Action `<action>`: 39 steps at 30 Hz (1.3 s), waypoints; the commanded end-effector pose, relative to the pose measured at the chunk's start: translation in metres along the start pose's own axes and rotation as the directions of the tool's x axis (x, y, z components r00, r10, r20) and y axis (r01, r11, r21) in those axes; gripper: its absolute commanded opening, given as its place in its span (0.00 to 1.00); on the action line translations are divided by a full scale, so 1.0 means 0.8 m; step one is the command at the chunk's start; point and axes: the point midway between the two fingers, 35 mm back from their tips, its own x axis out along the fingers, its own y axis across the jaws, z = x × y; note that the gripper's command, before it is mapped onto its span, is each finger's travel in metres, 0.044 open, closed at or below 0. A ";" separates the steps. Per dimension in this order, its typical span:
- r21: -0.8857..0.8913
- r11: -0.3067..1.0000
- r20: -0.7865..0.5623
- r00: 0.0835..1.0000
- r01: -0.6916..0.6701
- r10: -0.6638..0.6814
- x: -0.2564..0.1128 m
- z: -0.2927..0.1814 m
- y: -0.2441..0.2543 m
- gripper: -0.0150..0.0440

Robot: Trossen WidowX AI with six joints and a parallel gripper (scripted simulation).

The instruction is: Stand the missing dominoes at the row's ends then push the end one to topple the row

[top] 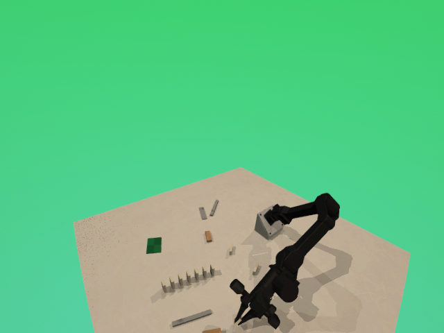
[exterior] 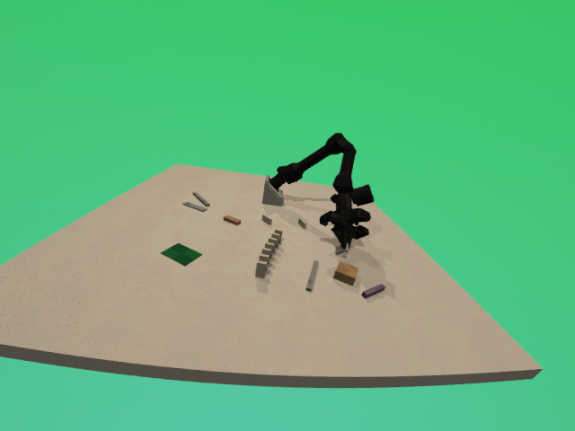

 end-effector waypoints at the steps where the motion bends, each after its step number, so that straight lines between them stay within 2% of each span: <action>1: 0.023 1.000 0.054 0.999 0.002 -0.003 -0.005 -0.002 0.004 0.30; 18: 0.135 0.990 0.321 0.947 -0.032 -0.013 -0.046 -0.008 0.014 0.30; 39: 0.307 0.936 0.588 0.807 -0.172 -0.045 -0.132 -0.019 0.010 0.30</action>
